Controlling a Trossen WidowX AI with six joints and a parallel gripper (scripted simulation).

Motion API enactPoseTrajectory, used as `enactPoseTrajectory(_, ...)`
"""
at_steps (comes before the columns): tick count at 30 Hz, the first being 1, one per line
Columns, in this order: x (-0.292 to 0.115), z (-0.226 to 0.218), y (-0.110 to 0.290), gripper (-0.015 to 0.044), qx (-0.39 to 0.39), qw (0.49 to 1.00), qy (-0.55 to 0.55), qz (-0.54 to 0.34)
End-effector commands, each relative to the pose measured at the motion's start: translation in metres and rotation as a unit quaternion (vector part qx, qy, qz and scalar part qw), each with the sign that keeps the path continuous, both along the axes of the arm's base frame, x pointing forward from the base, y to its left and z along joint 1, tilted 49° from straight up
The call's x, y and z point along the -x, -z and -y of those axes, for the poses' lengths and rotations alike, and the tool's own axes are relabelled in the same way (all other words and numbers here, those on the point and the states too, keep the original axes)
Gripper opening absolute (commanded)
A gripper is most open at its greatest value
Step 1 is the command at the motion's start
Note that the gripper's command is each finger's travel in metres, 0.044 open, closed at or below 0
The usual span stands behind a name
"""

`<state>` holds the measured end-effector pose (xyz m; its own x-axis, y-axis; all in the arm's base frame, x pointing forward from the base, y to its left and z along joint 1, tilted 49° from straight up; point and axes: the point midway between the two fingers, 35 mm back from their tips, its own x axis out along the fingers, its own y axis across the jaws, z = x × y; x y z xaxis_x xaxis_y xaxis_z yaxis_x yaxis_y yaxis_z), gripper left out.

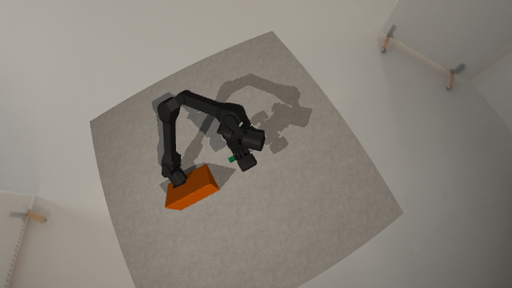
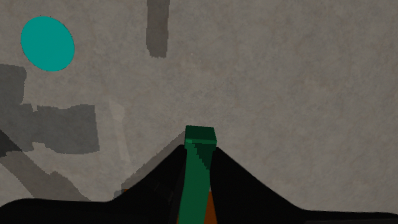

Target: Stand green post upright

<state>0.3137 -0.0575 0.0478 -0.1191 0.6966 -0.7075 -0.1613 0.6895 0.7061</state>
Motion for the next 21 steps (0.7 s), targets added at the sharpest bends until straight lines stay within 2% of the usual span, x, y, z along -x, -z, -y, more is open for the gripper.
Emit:
enactPoseTrajectory(1,-0.006,-0.008,-0.013,0.0023,0.003,1.000,0.016,-0.006)
enactPoseTrajectory(21,-0.019,-0.047,-0.060,0.0023,0.008,0.996,0.071,-0.045)
